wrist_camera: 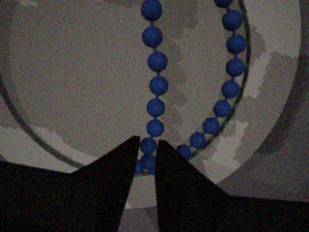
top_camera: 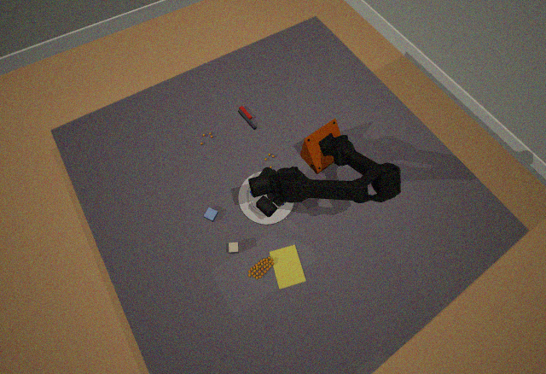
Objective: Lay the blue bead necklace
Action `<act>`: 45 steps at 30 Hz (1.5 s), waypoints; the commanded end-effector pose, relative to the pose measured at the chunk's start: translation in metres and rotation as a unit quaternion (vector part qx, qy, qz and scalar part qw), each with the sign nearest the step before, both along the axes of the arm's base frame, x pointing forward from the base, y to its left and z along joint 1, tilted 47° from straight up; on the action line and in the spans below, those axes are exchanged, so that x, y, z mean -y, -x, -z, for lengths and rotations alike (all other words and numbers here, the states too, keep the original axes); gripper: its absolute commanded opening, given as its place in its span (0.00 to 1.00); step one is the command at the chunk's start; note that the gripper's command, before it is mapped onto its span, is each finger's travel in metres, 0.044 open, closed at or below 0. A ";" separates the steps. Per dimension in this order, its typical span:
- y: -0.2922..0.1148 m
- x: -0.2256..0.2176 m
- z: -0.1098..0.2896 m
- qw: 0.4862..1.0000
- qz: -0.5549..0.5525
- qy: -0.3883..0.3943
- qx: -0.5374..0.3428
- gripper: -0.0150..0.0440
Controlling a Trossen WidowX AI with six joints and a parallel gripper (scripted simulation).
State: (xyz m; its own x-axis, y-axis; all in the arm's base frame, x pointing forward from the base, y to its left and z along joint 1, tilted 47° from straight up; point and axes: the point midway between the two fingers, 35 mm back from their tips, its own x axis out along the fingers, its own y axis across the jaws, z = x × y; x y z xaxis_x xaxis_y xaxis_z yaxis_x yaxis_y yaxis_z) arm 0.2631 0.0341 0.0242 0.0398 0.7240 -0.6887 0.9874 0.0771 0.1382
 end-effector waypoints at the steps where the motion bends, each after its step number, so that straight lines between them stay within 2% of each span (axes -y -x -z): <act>1: 0.000 0.000 0.000 1.000 -0.001 0.000 0.000 0.25; 20: 0.000 0.004 -0.004 1.000 0.002 -0.002 -0.002 0.25; 33: -0.023 -0.014 -0.025 1.000 0.002 -0.002 -0.001 0.25; 45: -0.023 -0.018 -0.022 1.000 0.002 -0.002 -0.001 0.25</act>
